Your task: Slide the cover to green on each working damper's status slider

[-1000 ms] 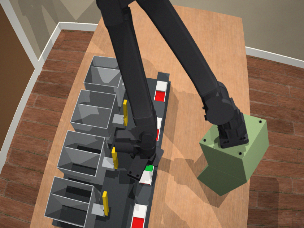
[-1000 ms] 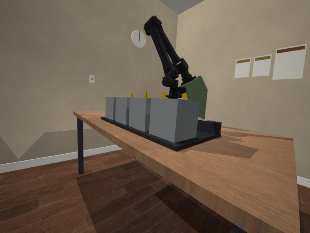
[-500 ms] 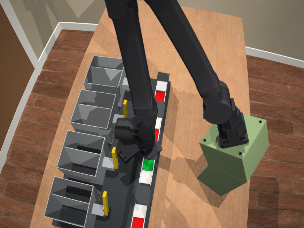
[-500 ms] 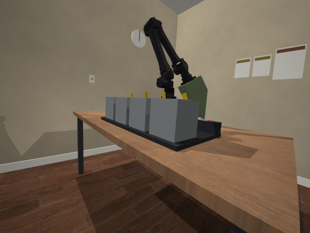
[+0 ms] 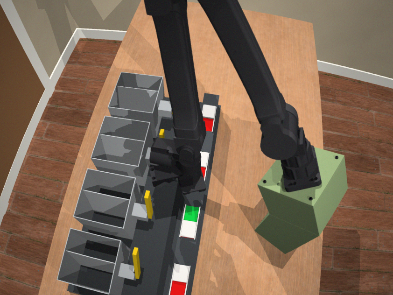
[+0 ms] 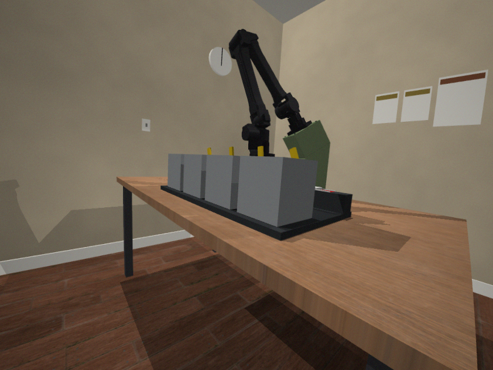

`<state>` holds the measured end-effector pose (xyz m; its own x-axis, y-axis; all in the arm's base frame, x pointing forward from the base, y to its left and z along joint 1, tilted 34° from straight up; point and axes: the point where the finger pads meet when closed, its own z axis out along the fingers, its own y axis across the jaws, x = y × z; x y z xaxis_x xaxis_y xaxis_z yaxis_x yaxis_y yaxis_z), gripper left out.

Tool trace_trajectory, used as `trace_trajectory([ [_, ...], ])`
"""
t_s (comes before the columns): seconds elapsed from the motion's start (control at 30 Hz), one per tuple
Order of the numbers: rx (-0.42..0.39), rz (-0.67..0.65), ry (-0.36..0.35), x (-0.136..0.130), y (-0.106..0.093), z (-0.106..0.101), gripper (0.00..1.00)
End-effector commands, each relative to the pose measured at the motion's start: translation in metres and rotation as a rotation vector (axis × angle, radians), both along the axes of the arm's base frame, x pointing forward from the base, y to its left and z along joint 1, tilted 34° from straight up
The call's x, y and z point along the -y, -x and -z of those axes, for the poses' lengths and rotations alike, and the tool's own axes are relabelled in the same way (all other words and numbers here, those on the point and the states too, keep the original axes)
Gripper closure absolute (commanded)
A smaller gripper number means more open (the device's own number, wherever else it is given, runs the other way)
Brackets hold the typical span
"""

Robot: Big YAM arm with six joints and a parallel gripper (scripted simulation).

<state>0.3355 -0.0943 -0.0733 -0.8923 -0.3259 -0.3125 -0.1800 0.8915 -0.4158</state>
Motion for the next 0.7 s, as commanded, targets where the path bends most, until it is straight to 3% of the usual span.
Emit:
trace_trajectory([
  [0.0,0.046,0.118,-0.052,0.007,-0.003,-0.008,1.0],
  [0.67,0.242,0.634,-0.307,0.052,0.006,-0.022,1.0],
])
